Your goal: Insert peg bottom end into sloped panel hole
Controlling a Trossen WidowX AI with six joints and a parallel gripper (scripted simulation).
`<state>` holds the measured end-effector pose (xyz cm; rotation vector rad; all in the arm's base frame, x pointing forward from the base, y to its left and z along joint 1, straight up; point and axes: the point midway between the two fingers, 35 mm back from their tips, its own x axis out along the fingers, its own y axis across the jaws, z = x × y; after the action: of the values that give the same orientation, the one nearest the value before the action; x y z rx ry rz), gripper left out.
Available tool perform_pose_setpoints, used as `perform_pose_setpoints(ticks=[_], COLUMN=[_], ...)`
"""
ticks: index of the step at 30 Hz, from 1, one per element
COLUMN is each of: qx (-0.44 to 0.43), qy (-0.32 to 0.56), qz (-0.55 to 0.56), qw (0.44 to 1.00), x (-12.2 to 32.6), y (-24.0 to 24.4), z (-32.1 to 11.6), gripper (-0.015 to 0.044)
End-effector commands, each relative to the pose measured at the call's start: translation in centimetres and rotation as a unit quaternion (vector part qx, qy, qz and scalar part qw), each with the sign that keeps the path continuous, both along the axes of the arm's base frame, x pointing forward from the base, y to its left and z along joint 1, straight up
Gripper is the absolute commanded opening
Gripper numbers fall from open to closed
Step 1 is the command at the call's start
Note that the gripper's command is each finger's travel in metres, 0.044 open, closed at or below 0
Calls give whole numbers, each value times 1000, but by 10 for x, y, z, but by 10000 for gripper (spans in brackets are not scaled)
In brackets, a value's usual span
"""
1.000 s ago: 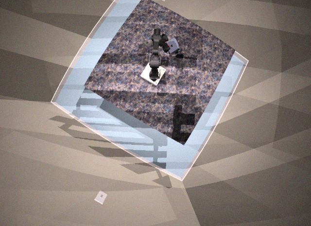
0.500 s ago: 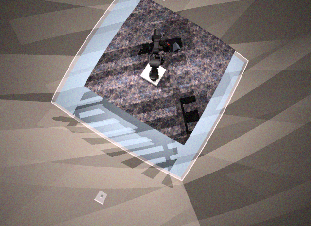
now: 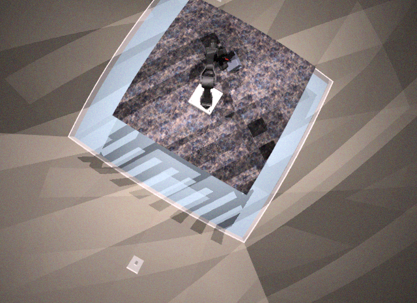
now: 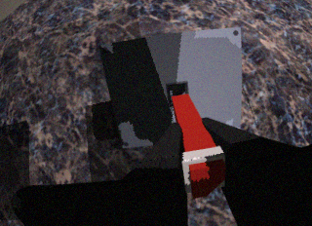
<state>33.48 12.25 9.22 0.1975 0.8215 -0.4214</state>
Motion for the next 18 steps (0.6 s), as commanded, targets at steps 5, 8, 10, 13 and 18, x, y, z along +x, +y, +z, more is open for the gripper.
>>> perform_pose_setpoints(ticks=[5, 8, 10, 13, 18], qx=[4, 6, 6, 6, 6], qy=[-5, -7, -7, -7, -7], qz=[-11, -14, -15, -15, -15], qw=[1000, 1000, 1000, 1000, 1000], x=[2, 3, 3, 4, 5], y=[-3, -3, -3, -3, -4], z=[-12, -13, -14, -14, -15], gripper=[0, 0, 0, 0, 0])
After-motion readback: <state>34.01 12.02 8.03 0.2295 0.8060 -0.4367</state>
